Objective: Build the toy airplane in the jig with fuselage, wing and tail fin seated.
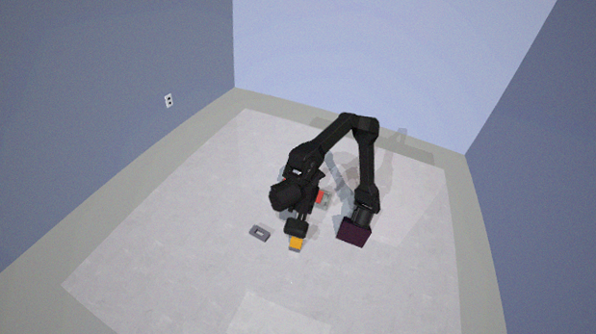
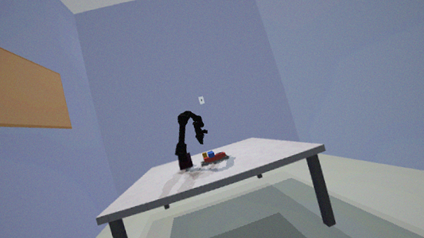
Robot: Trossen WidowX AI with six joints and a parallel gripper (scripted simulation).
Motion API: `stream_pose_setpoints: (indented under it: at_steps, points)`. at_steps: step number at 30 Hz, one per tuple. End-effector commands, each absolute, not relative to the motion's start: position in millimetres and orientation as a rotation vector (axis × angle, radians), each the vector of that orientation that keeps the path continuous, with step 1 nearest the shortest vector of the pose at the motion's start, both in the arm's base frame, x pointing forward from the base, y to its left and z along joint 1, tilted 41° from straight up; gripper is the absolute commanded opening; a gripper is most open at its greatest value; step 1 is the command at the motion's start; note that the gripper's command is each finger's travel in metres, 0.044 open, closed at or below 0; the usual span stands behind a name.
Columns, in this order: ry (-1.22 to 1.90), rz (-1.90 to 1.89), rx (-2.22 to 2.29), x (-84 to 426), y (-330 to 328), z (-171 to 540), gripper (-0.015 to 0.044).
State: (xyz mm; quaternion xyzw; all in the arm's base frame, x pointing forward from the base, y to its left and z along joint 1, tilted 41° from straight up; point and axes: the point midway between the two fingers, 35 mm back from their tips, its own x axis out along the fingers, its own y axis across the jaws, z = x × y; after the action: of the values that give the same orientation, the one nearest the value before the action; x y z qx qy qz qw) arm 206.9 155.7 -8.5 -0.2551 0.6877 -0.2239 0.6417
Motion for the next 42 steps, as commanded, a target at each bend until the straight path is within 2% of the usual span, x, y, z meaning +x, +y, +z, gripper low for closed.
stream_pose_setpoints:
  at_steps: [1,8,42]
  points:
    - [1.560,-0.517,-0.559,204,164,-14,0.0440]
    - [1.558,-0.518,-0.559,202,129,-56,0.0440]
    - [1.557,-0.520,-0.560,201,97,-95,0.0440]
